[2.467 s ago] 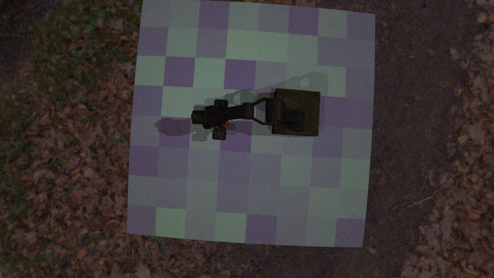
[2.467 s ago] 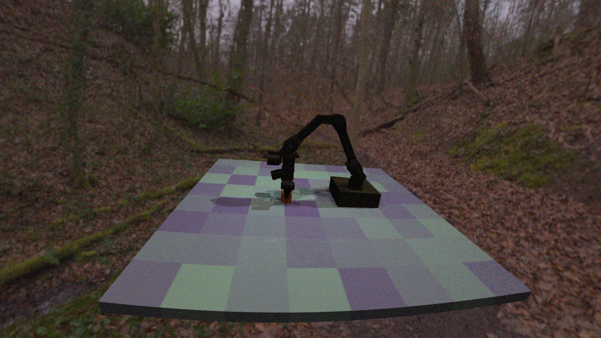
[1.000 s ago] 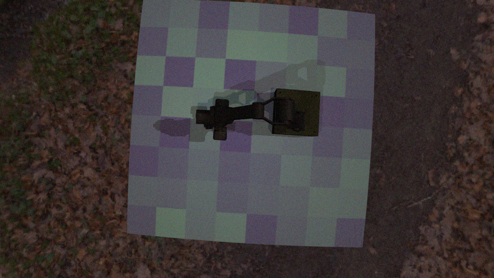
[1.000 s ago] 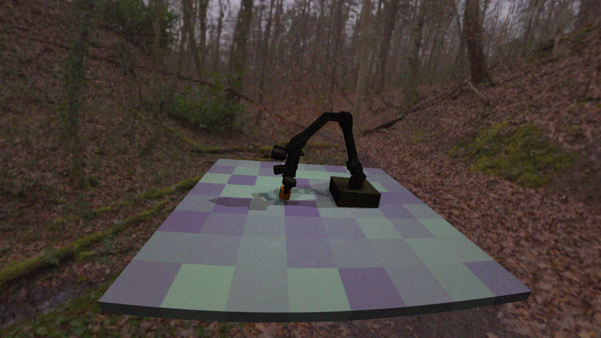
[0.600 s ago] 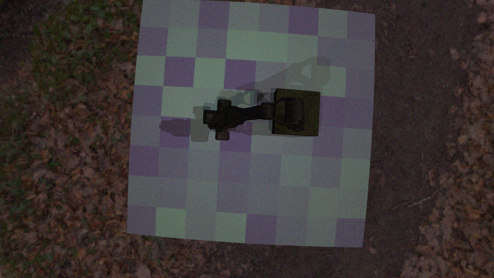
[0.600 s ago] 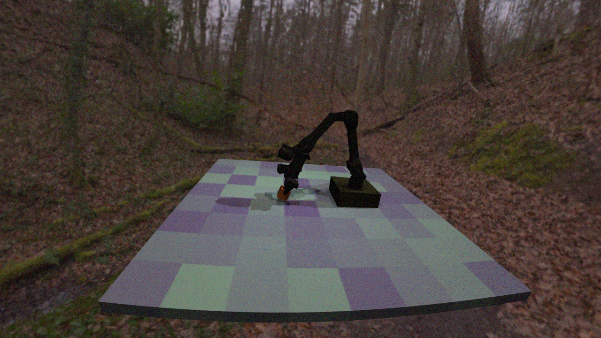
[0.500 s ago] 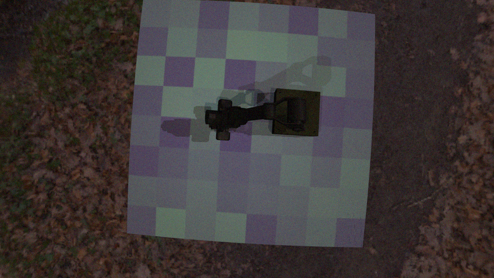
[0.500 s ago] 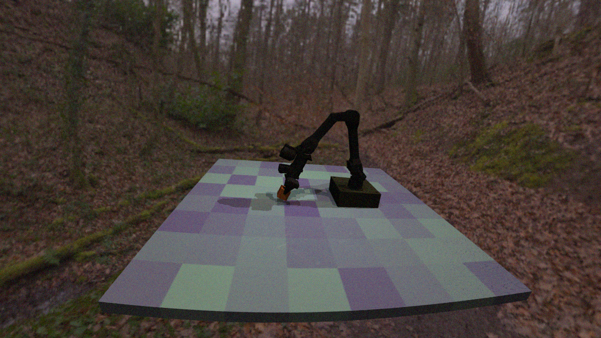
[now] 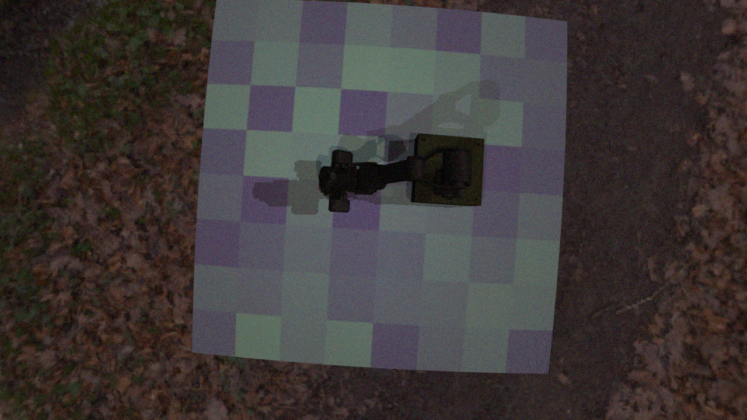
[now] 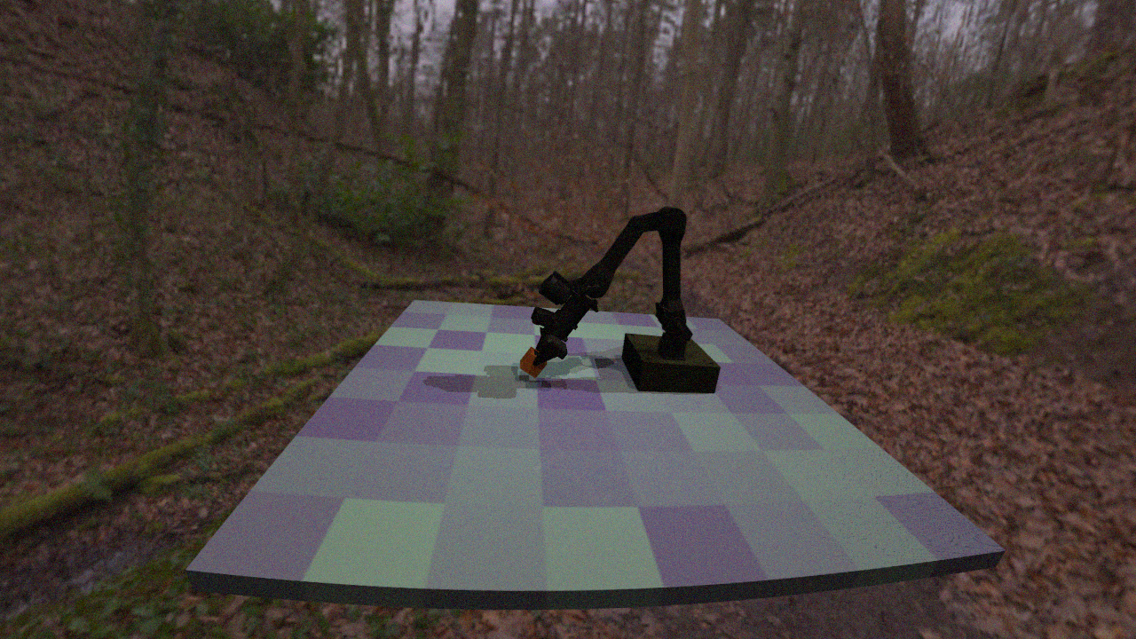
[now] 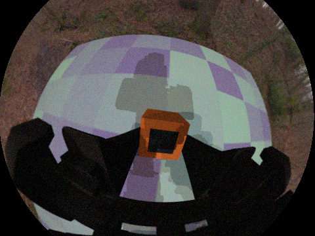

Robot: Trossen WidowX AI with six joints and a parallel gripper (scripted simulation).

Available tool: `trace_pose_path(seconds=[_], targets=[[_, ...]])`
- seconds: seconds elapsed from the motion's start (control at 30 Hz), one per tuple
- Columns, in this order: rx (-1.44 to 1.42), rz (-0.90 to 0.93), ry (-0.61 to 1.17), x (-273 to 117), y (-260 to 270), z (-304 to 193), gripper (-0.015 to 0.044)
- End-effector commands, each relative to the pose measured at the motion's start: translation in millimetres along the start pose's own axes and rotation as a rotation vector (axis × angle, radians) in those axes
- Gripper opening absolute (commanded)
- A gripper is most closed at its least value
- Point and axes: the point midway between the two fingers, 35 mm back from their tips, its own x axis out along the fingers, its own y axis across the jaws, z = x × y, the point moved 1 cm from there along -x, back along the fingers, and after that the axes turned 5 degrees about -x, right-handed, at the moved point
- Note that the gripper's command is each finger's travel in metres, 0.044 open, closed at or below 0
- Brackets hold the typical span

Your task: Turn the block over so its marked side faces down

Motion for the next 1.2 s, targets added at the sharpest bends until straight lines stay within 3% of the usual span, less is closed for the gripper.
trace_pose_path(seconds=[0.0, 0.53, 1.17], targets=[[-0.006, -0.007, -0.035, 9, 0, -4, 0.0], [-0.007, -0.026, -0.258, 31, 1, -14, 0.0], [-0.006, -0.046, -0.481, 20, 1, -27, 0.0]])
